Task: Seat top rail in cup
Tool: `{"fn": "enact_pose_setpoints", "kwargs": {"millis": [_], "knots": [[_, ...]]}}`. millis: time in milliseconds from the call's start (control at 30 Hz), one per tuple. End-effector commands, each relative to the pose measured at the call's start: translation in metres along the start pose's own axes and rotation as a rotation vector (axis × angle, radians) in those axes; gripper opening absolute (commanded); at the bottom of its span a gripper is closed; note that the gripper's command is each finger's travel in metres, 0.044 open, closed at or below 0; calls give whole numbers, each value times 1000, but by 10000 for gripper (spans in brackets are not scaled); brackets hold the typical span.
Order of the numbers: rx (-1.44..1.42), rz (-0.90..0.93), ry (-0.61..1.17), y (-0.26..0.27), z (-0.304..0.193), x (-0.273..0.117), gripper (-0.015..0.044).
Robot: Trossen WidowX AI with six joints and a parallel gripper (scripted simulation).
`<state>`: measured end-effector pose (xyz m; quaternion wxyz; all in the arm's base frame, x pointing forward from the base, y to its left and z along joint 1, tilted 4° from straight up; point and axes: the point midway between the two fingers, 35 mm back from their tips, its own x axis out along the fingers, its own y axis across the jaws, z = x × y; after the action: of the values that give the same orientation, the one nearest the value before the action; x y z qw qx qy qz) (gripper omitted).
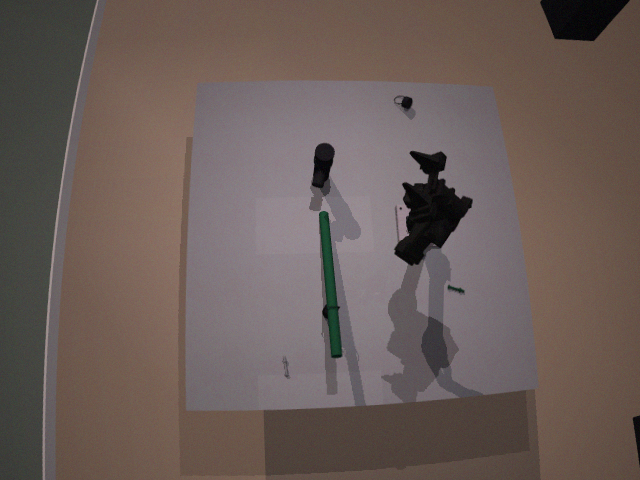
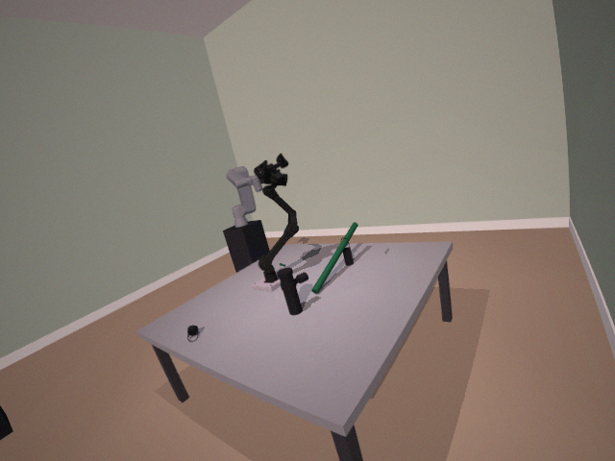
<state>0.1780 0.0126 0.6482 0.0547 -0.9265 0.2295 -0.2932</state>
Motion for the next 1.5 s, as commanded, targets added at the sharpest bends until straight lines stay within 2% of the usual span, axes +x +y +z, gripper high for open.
{"fn": "enact_pose_setpoints", "kwargs": {"millis": [0,200,367,533,700,900,1100,1267,1467], "knots": [[310,-53,62,27,-32,-11,440],[787,-103,106,77,-58,-15,440],[1200,-87,104,128,-55,-3,440],[1589,-7,66,172,-25,19,440],[1937,149,-5,202,29,44,440],[2267,442,-125,209,116,66,440],[2454,843,-269,185,213,67,440],[2455,1196,-399,148,286,47,440],[2308,1598,-528,100,354,1,440]]}}
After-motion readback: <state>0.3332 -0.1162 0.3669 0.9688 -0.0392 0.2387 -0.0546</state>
